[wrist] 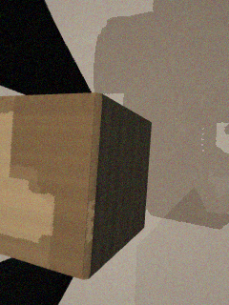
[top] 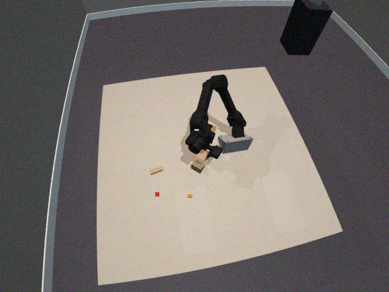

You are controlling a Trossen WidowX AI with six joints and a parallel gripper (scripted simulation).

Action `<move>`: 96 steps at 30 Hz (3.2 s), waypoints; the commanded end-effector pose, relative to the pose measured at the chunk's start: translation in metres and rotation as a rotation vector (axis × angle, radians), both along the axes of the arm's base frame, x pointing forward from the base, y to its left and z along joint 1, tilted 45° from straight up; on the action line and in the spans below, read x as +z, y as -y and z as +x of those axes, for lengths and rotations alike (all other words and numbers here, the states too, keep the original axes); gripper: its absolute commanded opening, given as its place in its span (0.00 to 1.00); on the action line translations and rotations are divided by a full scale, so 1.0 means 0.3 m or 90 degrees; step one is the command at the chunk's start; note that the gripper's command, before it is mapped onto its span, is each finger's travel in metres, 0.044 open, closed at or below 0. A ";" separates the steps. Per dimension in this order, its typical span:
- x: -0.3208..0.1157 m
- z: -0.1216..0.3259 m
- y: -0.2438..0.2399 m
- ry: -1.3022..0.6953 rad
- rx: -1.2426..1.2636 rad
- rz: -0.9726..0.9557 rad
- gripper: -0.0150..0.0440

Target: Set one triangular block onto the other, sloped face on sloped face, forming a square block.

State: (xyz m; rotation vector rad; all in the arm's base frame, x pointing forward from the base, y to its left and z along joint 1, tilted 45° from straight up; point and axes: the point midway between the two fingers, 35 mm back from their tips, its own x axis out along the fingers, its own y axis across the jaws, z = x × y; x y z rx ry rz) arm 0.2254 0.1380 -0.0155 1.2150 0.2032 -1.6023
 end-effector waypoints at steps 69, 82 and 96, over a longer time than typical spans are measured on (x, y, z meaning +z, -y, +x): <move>-0.172 0.067 0.079 0.001 -0.012 -0.055 0.25; -0.174 0.067 0.080 0.001 -0.012 -0.055 0.25; -0.175 0.067 0.082 -0.001 -0.009 -0.055 0.25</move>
